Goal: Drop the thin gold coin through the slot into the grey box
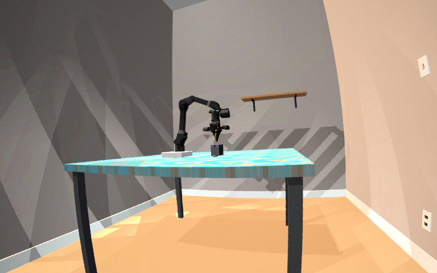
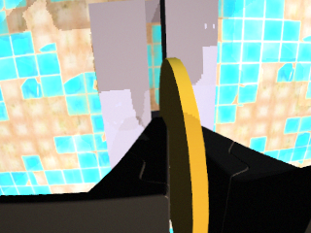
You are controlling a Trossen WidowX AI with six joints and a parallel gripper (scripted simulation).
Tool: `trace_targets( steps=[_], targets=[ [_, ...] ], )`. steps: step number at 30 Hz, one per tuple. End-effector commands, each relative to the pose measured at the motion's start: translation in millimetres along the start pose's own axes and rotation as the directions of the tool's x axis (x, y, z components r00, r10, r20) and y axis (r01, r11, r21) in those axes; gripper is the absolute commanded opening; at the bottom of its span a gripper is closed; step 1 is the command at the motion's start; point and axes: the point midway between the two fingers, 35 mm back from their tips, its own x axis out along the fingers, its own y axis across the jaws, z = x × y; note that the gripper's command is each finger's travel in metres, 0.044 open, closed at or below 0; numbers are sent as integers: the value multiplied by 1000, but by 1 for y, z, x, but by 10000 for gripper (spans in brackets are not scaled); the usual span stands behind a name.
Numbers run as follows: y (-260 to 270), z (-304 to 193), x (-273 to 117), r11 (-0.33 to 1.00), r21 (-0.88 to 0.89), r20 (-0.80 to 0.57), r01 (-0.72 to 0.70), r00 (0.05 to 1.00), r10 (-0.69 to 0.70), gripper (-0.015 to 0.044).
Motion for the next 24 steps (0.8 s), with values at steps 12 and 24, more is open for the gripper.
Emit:
trace_targets(
  steps=[12, 24],
  targets=[
    [-2, -1, 7, 1000, 2, 0, 1, 1000, -1, 0],
    [-1, 0, 12, 1000, 5, 0, 1, 1000, -1, 0]
  ],
)
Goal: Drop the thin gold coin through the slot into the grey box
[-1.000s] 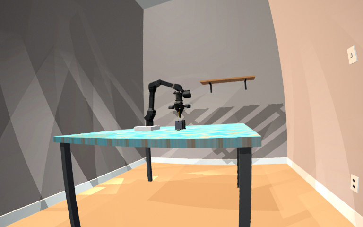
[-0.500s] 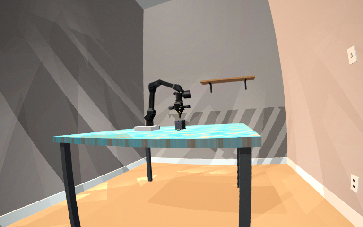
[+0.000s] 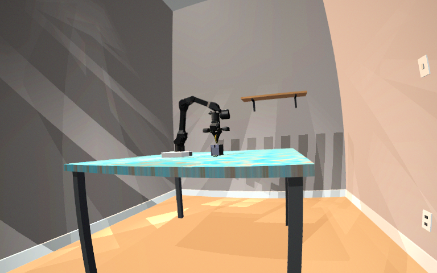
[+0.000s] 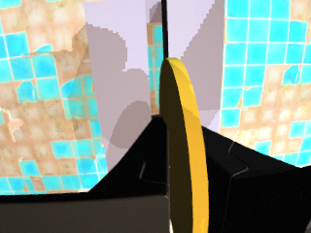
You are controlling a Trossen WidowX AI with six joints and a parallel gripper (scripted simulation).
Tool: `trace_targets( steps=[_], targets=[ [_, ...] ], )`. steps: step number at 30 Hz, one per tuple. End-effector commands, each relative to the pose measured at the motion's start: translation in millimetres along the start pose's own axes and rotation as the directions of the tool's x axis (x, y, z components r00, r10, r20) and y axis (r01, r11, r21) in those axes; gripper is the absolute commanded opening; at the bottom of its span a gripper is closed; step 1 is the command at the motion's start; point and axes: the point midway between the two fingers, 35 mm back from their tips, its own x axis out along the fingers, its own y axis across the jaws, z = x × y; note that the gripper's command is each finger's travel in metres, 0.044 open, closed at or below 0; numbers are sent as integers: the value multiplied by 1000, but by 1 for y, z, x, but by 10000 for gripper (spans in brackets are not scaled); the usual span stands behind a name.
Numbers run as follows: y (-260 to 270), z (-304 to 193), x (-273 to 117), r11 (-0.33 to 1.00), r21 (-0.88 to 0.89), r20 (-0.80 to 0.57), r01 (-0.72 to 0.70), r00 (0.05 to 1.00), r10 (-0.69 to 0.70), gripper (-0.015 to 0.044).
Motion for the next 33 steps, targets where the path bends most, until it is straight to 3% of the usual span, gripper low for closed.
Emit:
trace_targets(
  steps=[1, 20, 26, 33],
  targets=[
    [0, 0, 3, 1000, 5, 0, 4, 1000, -4, 0],
    [-1, 0, 11, 1000, 0, 0, 4, 1000, -4, 0],
    [0, 0, 8, 1000, 0, 0, 0, 1000, 0, 157],
    [0, 0, 8, 1000, 0, 0, 0, 1000, 0, 161]
  ],
)
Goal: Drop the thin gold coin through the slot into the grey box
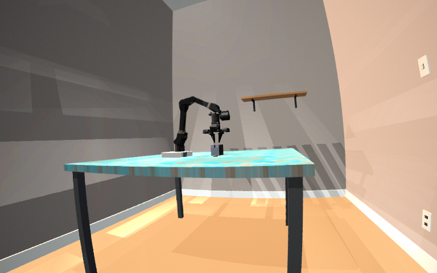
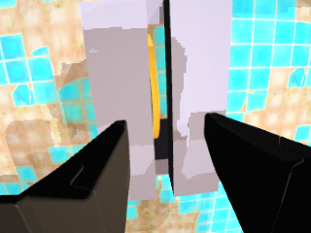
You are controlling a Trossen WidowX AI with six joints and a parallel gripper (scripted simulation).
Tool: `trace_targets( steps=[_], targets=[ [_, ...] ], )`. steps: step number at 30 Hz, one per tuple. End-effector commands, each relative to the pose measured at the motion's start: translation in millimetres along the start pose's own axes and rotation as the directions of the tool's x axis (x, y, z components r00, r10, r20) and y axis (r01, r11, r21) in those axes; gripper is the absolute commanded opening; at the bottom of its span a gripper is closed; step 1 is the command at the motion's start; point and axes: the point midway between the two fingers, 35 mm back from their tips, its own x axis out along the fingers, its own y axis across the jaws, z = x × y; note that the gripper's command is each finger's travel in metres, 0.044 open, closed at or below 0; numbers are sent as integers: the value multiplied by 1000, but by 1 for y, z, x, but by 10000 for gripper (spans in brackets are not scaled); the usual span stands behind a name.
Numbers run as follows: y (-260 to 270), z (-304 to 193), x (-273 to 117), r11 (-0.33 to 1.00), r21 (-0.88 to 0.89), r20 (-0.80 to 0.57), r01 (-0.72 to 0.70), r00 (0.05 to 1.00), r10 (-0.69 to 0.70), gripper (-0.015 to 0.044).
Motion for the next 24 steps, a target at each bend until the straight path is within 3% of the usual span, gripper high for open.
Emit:
trace_targets(
  steps=[1, 2, 11, 13, 16, 24],
  targets=[
    [0, 0, 0, 1000, 0, 0, 0, 1000, 0, 161],
    [0, 0, 0, 1000, 0, 0, 0, 1000, 0, 161],
    [0, 0, -20, 1000, 0, 0, 0, 1000, 0, 397],
    [-1, 0, -40, 1000, 0, 0, 1, 1000, -1, 440],
    [-4, 0, -62, 1000, 0, 0, 2, 1000, -2, 440],
    [-4, 0, -62, 1000, 0, 0, 2, 1000, -2, 440]
  ],
)
